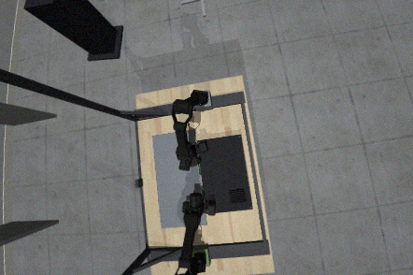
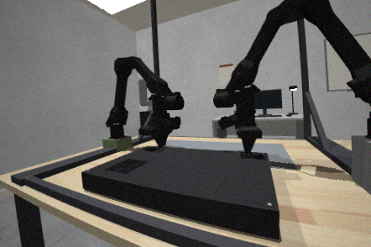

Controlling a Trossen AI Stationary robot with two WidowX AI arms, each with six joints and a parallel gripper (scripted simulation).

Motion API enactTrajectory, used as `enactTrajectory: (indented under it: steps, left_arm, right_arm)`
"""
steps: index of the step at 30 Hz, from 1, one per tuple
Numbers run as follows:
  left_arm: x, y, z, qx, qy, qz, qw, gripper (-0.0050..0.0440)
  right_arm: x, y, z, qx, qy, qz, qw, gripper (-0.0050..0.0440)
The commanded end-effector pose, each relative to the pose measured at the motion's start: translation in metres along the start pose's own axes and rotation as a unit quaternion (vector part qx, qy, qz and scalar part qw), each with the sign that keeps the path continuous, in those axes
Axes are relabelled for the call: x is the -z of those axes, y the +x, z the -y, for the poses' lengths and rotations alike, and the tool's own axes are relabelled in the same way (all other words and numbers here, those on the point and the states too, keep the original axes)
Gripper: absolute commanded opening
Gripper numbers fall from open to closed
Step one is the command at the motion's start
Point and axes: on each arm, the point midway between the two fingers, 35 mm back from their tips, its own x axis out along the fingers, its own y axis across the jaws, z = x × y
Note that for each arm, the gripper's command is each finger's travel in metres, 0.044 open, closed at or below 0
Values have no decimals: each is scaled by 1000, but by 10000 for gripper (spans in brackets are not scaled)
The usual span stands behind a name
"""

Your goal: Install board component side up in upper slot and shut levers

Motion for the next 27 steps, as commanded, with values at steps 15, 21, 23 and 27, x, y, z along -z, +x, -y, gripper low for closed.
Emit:
enactTrajectory:
  steps: [15, 21, 23, 27]
  left_arm:
    - [-2, -6, 6, 7, -13, 5, 1000, 8]
    - [-4, -5, 9, 6, -63, 6, 998, 8]
    - [-5, -5, 9, 5, -84, 6, 996, 8]
    - [-4, -5, 9, 5, -97, 6, 995, 8]
  right_arm:
    - [-3, -7, -1, -1, 18, 7, 1000, 8]
    - [-5, -6, -4, 0, 63, 5, 998, 8]
    - [-5, -6, -4, 0, 78, 6, 997, 8]
    - [-6, -6, -6, 0, 99, 6, 995, 8]
